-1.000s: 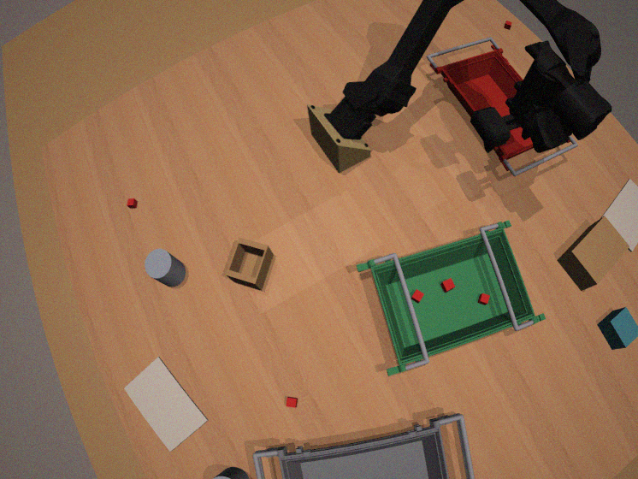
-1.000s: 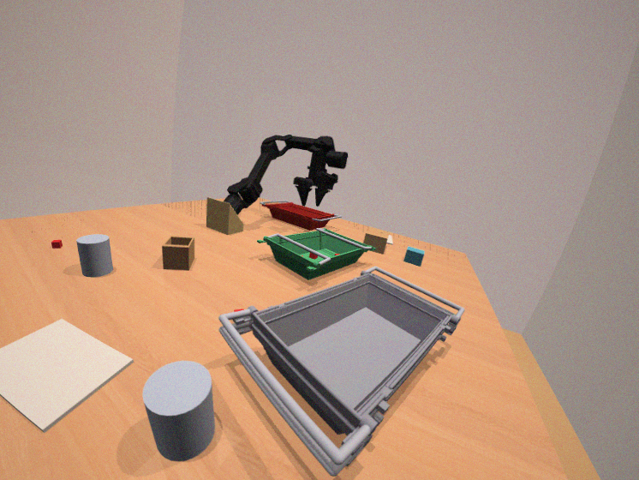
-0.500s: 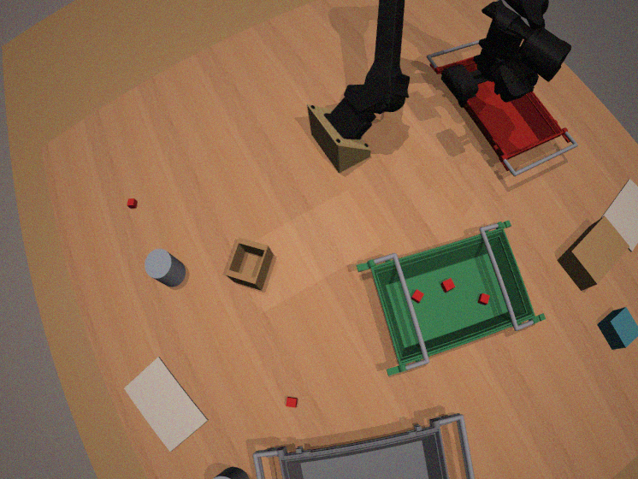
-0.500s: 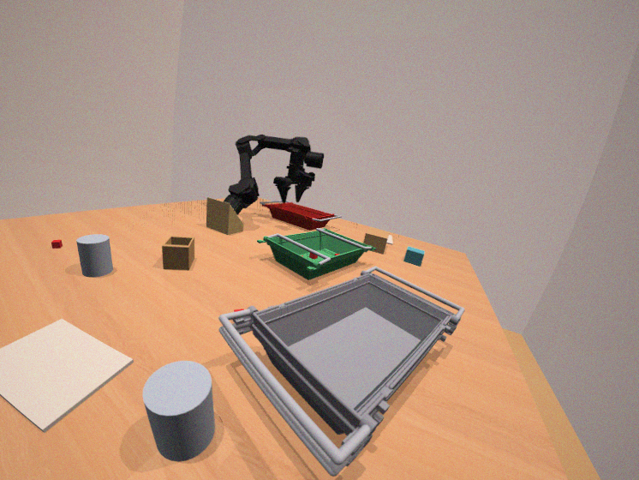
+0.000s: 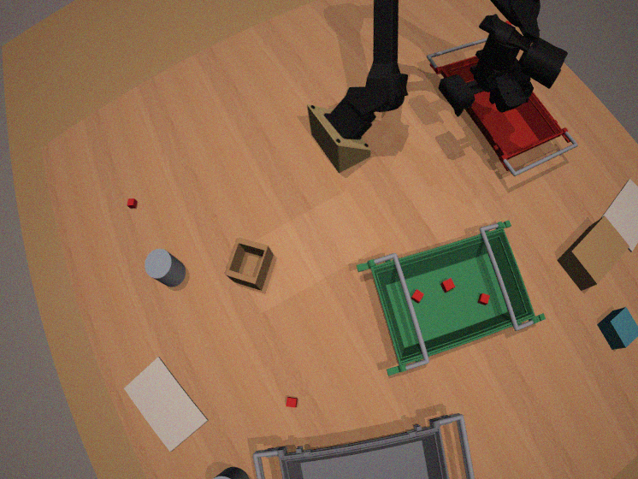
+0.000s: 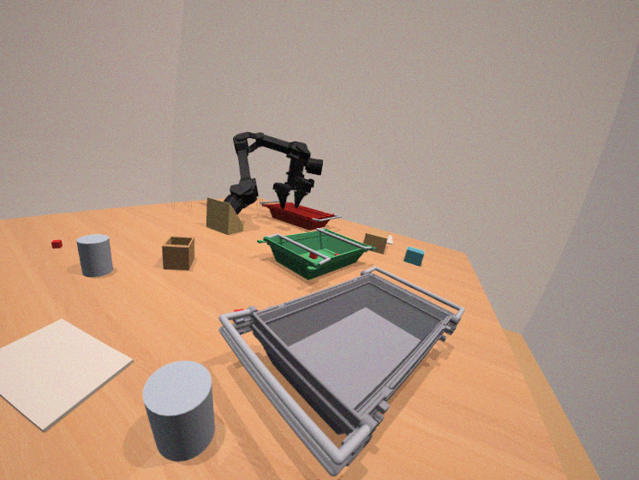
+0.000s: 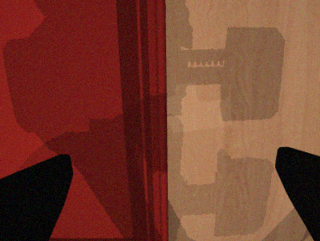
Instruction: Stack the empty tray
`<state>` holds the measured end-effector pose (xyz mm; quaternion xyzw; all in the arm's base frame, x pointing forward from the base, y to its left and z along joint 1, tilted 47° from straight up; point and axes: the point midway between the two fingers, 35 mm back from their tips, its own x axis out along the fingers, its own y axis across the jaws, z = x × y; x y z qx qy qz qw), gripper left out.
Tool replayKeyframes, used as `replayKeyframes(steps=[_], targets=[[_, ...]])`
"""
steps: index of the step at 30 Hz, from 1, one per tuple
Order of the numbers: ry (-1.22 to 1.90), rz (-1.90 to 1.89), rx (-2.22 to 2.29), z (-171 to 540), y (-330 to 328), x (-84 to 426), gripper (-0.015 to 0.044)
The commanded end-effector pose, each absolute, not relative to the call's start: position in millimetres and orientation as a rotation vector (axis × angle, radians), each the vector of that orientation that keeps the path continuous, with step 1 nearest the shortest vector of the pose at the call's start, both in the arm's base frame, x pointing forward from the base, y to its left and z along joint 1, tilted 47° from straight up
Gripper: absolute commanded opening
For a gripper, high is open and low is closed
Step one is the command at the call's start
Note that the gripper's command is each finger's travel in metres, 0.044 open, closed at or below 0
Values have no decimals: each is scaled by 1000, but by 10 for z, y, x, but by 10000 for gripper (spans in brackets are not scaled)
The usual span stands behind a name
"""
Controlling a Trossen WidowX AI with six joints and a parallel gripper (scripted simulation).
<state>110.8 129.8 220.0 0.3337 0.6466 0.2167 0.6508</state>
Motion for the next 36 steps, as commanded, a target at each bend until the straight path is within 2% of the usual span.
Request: replayKeyframes(steps=[1, 31, 36], targets=[[1467, 486, 756, 2139, 1336, 1108, 440], [1455, 509, 795, 1838, 1772, 1094, 440], [1455, 509, 795, 1838, 1772, 1094, 367]])
